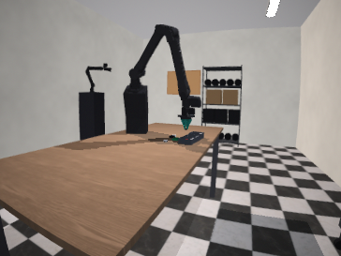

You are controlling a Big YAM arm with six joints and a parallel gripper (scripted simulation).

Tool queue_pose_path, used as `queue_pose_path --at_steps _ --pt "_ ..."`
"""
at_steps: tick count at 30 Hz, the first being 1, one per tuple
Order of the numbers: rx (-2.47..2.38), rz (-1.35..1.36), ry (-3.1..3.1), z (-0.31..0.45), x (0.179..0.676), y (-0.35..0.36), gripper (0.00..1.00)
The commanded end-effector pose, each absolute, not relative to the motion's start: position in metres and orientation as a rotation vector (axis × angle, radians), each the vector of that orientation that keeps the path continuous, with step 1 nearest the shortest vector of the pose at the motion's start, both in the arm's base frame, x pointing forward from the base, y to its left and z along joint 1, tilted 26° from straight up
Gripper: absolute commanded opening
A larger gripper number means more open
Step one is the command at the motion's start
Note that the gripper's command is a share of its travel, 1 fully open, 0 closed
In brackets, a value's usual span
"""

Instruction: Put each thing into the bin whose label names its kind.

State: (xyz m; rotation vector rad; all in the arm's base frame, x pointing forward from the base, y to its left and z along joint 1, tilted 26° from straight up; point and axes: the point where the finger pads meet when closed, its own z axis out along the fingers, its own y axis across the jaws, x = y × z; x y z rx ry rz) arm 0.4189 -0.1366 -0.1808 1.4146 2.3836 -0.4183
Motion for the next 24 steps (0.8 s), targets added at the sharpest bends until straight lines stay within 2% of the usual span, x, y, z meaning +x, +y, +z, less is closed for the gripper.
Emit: queue_pose_path --at_steps 1,13,21,24 --pt "1.553 -0.404 2.294 -0.186 0.428 -0.128 0.10" --pt "1.884 -0.285 1.968 -0.194 0.489 -0.090 0.10" --pt "2.049 -0.244 1.779 -0.194 0.481 -0.109 0.10" --pt "2.128 -0.245 1.698 -0.197 0.475 -0.092 0.10"
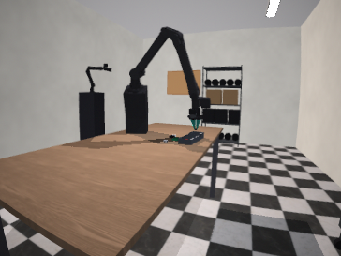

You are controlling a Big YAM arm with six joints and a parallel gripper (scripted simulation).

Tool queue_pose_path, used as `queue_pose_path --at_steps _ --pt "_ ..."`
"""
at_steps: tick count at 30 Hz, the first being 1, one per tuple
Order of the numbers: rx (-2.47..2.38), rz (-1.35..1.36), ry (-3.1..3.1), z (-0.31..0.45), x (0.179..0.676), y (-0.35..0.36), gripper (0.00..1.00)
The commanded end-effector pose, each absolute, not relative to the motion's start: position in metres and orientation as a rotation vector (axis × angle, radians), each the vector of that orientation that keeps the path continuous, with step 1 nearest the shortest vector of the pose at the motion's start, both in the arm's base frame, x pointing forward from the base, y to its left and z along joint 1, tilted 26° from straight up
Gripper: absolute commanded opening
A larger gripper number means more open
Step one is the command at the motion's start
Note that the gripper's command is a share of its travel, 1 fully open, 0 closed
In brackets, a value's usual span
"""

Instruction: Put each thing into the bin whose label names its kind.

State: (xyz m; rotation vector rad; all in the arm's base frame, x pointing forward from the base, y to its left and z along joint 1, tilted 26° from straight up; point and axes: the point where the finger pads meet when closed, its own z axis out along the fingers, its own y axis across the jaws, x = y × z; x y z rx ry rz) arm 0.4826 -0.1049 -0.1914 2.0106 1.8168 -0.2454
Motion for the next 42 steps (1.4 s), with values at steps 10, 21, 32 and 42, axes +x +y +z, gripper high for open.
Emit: queue_pose_path --at_steps 10,21,32,42 --pt "2.147 -0.237 1.667 -0.196 0.482 -0.101 0.10" --pt "2.126 -0.214 1.675 -0.187 0.492 -0.097 0.10" --pt "2.141 -0.231 1.668 -0.193 0.486 -0.101 0.10" --pt "2.132 -0.220 1.670 -0.210 0.493 -0.113 0.10"
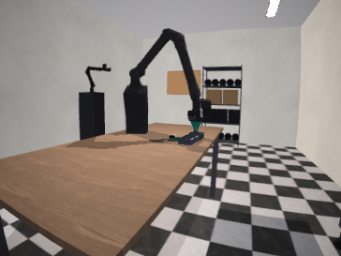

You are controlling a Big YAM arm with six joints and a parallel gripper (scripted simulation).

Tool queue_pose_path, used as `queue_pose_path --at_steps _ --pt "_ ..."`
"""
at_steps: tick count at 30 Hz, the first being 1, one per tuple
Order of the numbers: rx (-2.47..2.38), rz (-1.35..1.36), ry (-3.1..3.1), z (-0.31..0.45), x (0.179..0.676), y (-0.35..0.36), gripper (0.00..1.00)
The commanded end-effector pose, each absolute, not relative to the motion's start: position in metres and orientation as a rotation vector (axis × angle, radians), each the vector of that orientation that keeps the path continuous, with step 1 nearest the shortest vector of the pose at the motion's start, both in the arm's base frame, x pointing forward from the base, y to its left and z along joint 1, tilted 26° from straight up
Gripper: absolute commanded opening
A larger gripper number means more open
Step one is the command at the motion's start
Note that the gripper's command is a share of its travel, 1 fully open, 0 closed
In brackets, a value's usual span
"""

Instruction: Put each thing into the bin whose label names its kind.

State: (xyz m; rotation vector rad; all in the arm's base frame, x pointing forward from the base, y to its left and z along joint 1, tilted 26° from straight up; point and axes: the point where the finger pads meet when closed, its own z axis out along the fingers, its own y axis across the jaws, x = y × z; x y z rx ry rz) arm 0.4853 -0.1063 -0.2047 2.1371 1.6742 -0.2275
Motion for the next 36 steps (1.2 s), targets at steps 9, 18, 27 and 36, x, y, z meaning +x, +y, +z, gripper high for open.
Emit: queue_pose_path --at_steps 9,18,27,36 --pt "2.133 -0.221 1.671 -0.225 0.494 -0.119 0.10" --pt "2.120 -0.222 1.690 -0.236 0.495 -0.116 0.10" --pt "2.126 -0.217 1.677 -0.227 0.496 -0.115 0.10" --pt "2.126 -0.217 1.677 -0.227 0.496 -0.114 0.29"
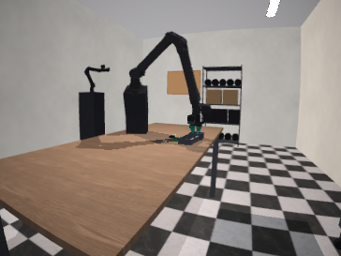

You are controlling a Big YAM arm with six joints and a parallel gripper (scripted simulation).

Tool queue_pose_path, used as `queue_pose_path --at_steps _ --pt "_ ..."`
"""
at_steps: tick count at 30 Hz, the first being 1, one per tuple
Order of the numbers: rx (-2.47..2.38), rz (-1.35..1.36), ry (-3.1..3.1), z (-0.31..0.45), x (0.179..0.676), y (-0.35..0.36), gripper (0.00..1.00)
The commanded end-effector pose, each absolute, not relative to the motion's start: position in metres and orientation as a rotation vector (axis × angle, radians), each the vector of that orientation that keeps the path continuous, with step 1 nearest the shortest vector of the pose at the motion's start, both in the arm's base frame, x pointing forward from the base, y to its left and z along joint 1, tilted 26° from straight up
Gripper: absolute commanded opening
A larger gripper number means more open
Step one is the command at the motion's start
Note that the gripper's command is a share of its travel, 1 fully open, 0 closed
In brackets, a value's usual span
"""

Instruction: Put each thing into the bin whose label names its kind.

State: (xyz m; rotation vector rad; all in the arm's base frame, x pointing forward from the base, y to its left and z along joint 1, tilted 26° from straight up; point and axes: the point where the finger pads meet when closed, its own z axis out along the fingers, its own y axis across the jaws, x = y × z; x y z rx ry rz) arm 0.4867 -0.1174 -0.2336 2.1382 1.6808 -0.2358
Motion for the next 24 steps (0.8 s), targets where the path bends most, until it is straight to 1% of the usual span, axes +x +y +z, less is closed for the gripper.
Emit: queue_pose_path --at_steps 1,8,10,17,24 --pt "2.126 -0.217 1.677 -0.227 0.496 -0.114 0.29" --pt "2.126 -0.217 1.677 -0.227 0.496 -0.114 0.29" --pt "2.117 -0.198 1.675 -0.217 0.504 -0.106 0.29" --pt "2.140 -0.216 1.657 -0.212 0.493 -0.114 0.29" --pt "2.121 -0.214 1.683 -0.205 0.493 -0.099 0.29"
